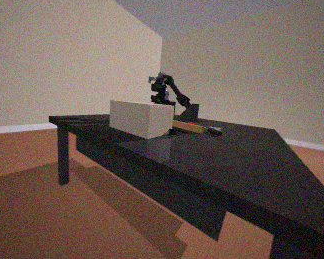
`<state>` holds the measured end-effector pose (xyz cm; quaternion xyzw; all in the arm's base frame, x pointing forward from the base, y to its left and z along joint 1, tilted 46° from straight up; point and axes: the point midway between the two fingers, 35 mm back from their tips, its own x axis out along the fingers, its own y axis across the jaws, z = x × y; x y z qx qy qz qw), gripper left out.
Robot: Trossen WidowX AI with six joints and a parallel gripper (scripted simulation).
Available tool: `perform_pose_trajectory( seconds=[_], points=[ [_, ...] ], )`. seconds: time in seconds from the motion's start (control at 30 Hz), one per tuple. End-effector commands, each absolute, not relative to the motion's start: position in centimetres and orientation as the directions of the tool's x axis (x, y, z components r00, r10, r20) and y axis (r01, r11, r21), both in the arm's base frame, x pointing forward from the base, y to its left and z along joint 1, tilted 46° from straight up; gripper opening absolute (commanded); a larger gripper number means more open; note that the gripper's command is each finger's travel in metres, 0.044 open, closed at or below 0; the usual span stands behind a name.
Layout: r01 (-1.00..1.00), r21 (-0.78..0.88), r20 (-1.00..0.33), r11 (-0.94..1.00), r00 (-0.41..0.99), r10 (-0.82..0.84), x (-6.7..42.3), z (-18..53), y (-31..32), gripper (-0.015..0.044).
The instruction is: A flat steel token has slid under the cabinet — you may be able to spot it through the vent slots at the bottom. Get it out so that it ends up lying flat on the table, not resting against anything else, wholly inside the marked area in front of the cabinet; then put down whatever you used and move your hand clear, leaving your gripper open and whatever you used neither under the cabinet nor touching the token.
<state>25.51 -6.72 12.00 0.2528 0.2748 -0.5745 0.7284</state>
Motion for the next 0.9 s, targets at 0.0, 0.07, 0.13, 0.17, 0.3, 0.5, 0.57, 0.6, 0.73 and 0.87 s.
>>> perform_pose_trajectory(
  seconds=[0.0, 0.07, 0.13, 0.17, 0.3, 0.5, 0.57, 0.6, 0.73, 0.87],
  points=[
    [0.972, 0.022, -0.688, 0.236, 0.186, -0.702, 25.50, 12.00, -6.77, 0.0270],
    [0.969, 0.011, -0.688, 0.246, 0.186, -0.702, 25.50, 12.00, -6.77, 0.0270],
    [0.966, -0.001, -0.688, 0.257, 0.186, -0.702, 25.50, 12.00, -6.76, 0.0270],
    [0.965, -0.006, -0.688, 0.262, 0.186, -0.702, 25.50, 12.00, -6.76, 0.0270],
    [0.959, -0.029, -0.688, 0.283, 0.186, -0.702, 25.50, 11.99, -6.76, 0.0270],
    [0.948, -0.063, -0.688, 0.313, 0.186, -0.701, 25.50, 11.99, -6.76, 0.0270],
    [0.943, -0.075, -0.688, 0.323, 0.186, -0.701, 25.50, 11.99, -6.75, 0.0270],
    [0.941, -0.080, -0.688, 0.328, 0.186, -0.701, 25.50, 11.99, -6.75, 0.0270],
    [0.932, -0.103, -0.688, 0.348, 0.186, -0.701, 25.50, 11.98, -6.75, 0.0270],
    [0.922, -0.125, -0.688, 0.367, 0.186, -0.701, 25.51, 11.98, -6.75, 0.0270]
  ],
)
